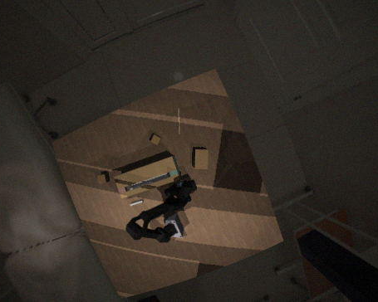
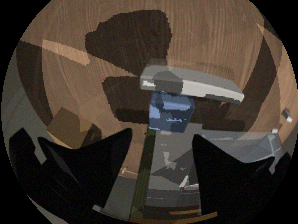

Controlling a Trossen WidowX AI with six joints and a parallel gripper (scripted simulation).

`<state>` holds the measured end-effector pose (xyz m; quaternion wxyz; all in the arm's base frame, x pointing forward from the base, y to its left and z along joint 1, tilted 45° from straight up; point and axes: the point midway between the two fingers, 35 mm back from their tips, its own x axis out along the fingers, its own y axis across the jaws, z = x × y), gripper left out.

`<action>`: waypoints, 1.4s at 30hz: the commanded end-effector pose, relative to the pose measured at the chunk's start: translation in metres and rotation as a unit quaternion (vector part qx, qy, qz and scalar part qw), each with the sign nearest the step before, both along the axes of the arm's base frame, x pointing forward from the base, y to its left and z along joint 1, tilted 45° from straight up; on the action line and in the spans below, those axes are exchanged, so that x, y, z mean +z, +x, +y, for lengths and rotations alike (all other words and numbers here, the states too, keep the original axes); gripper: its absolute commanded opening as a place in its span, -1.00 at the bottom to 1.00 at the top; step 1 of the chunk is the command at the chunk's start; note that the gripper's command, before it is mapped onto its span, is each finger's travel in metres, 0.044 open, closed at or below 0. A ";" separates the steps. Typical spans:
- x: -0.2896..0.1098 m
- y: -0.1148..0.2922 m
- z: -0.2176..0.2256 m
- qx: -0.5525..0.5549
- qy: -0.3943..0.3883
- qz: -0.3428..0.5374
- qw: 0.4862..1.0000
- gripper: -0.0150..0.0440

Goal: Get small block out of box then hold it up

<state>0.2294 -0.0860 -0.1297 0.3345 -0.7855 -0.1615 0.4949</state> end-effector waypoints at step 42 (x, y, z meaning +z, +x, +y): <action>0.027 -0.005 -0.027 -0.001 0.003 0.001 1.000 -0.49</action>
